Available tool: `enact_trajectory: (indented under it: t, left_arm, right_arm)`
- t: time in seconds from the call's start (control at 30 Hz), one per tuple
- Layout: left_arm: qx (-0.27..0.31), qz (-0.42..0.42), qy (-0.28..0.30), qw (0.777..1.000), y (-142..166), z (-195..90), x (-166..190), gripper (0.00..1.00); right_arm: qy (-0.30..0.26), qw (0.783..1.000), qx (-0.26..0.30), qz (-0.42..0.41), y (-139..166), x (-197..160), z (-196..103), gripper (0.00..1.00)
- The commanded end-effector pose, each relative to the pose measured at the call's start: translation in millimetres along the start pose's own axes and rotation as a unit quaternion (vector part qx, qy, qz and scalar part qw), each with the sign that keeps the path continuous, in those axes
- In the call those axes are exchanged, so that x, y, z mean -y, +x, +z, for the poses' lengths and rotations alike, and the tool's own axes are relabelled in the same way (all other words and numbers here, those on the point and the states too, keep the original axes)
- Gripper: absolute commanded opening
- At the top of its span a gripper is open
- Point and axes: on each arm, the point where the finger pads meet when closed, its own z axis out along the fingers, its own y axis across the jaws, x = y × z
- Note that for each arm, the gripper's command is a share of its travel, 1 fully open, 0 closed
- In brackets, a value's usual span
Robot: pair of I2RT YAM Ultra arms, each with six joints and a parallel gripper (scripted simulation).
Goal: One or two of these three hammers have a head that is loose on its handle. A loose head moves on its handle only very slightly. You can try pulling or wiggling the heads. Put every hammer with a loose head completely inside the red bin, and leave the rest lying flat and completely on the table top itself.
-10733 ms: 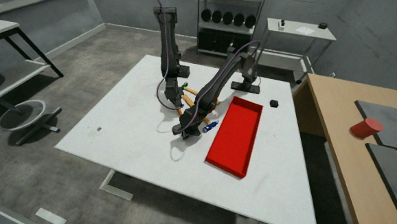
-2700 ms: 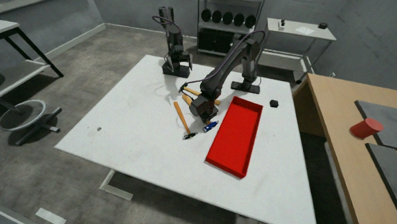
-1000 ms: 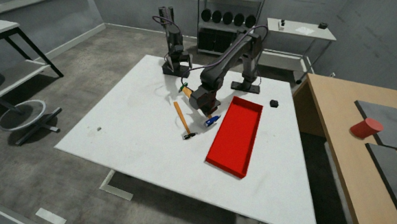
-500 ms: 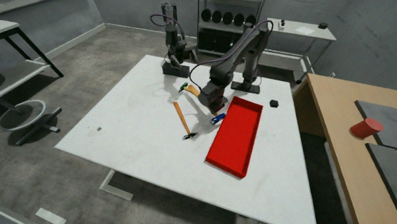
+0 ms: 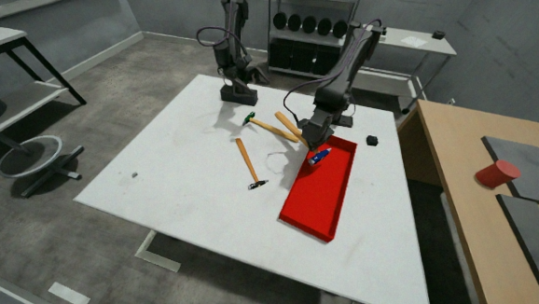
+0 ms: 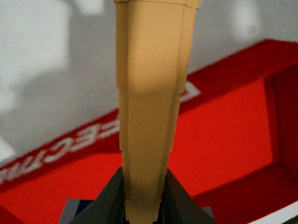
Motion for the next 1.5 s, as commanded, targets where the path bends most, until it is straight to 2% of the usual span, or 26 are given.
enact_trajectory:
  t: [0.0, 0.1, 0.37, 0.47, 0.57, 0.77, 0.87, 0.93, 1.2, 1.43, 1.47]
  left_arm:
    - [-0.006, 0.007, -0.024, 1.0, 9.7, -16.0, 18.4, 0.15]
    - [-0.005, -0.002, 0.003, 1.0, 13.6, -15.2, 39.1, 0.15]
    - [-0.004, -0.029, -0.015, 0.999, 17.1, -18.5, 28.4, 0.15]
    - [-0.009, -0.086, -0.016, 0.996, 18.0, -18.2, 30.4, 0.15]
    - [-0.014, -0.174, -0.027, 0.984, 19.5, -18.6, 25.3, 0.15]
    - [-0.014, -0.29, -0.027, 0.956, 20.4, -14.2, 25.4, 0.15]
    - [-0.014, -0.345, -0.03, 0.938, 20.6, -13.5, 25.1, 0.15]
    - [-0.014, -0.345, -0.03, 0.938, 20.6, -13.5, 25.1, 0.15]
    - [-0.01, -0.505, -0.043, 0.862, 22.4, -14.0, 21.8, 0.15]
    - [-0.003, -0.617, -0.057, 0.785, 24.7, -16.6, 17.5, 0.15]
    - [-0.003, -0.617, -0.057, 0.785, 24.7, -16.6, 17.5, 0.15]
  right_arm:
    - [-0.083, 0.996, 0.027, -0.019, 2.6, -14.6, -4.6, 1.0]
    - [-0.09, 0.996, 0.023, -0.01, 10.0, -11.8, -7.7, 1.0]
    - [-0.077, 0.997, 0.016, 0.008, 16.2, -5.2, -8.1, 1.0]
    - [-0.077, 0.997, 0.016, 0.008, 16.2, -5.2, -8.1, 1.0]
    - [-0.077, 0.997, 0.016, 0.008, 16.2, -5.2, -8.1, 1.0]
    - [-0.077, 0.997, 0.016, 0.008, 16.2, -5.2, -8.1, 1.0]
    - [-0.077, 0.997, 0.016, 0.008, 16.2, -5.2, -8.1, 1.0]
    - [-0.077, 0.997, 0.016, 0.008, 16.2, -5.2, -8.1, 1.0]
    - [-0.077, 0.997, 0.016, 0.008, 16.2, -5.2, -8.1, 1.0]
    - [-0.077, 0.997, 0.016, 0.008, 16.2, -5.2, -8.1, 1.0]
    - [-0.077, 0.997, 0.016, 0.008, 16.2, -5.2, -8.1, 1.0]
